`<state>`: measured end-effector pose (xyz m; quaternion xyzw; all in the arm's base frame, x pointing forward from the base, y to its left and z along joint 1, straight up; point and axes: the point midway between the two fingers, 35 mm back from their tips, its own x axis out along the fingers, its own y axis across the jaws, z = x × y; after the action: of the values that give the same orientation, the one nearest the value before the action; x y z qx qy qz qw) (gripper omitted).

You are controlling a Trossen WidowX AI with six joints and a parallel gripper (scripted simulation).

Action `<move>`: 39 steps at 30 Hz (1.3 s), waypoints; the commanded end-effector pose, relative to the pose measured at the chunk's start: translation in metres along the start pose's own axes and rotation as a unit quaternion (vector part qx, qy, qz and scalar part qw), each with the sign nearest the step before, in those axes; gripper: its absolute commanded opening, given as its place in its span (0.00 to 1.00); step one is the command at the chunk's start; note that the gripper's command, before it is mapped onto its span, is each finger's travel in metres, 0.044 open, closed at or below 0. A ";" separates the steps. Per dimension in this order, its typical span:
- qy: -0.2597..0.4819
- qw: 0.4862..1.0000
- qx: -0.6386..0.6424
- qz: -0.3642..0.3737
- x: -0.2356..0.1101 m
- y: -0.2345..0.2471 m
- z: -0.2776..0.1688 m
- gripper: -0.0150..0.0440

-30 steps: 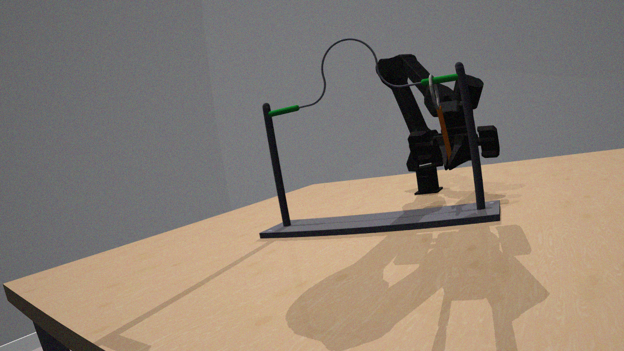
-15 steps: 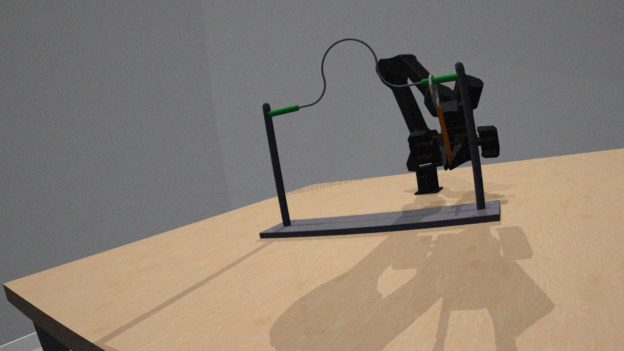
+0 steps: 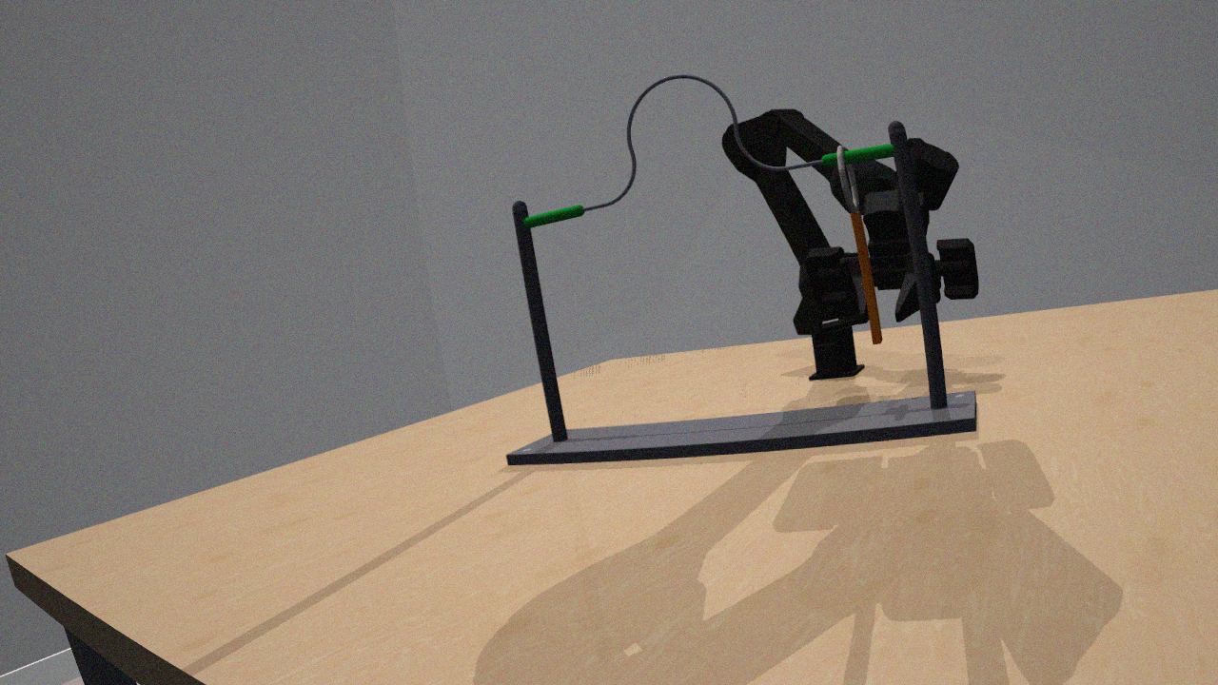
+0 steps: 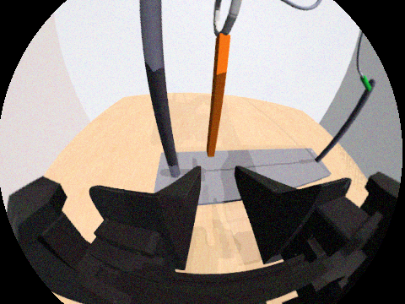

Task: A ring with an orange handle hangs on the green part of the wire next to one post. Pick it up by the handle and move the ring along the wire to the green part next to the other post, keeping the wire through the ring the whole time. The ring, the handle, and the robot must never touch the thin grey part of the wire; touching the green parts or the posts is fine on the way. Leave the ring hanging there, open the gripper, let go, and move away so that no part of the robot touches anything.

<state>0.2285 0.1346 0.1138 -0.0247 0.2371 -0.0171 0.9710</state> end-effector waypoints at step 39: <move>-0.010 1.000 0.008 0.002 -0.025 -0.002 0.005 0.53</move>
<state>0.2087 0.1344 0.1277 -0.0206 0.2303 -0.0147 0.9728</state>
